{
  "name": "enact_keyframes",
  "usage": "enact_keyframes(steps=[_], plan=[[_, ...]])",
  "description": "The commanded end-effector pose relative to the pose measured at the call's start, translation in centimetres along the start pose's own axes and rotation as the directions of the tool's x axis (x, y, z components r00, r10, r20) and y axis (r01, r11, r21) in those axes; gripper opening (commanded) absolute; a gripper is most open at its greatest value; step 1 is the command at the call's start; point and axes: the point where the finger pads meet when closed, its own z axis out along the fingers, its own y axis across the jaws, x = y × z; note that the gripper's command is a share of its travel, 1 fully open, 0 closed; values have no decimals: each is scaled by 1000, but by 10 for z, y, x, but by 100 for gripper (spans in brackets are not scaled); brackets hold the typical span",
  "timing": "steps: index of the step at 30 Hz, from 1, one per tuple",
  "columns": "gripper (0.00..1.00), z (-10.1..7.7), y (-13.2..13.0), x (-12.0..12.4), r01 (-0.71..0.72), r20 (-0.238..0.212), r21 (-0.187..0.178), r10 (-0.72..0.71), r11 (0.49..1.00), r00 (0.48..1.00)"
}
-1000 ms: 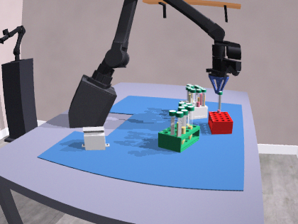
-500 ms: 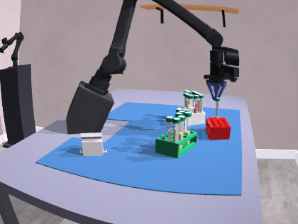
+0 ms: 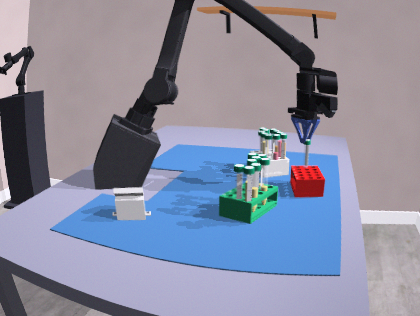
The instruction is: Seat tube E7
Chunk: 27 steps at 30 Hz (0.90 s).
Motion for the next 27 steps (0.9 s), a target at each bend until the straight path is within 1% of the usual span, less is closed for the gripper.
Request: enact_keyframes(steps=[1,12,18,23,27], plan=[[0,-13,31,-22,21,58,-56,-18,998,998],[0,-9,30,-21,21,58,-55,-17,998,998],[0,2,11,-6,11,32,-31,-10,999,999],[0,-7,12,-5,16,49,-45,-14,999,999],[0,-8,12,-5,17,52,-48,-14,999,999]])
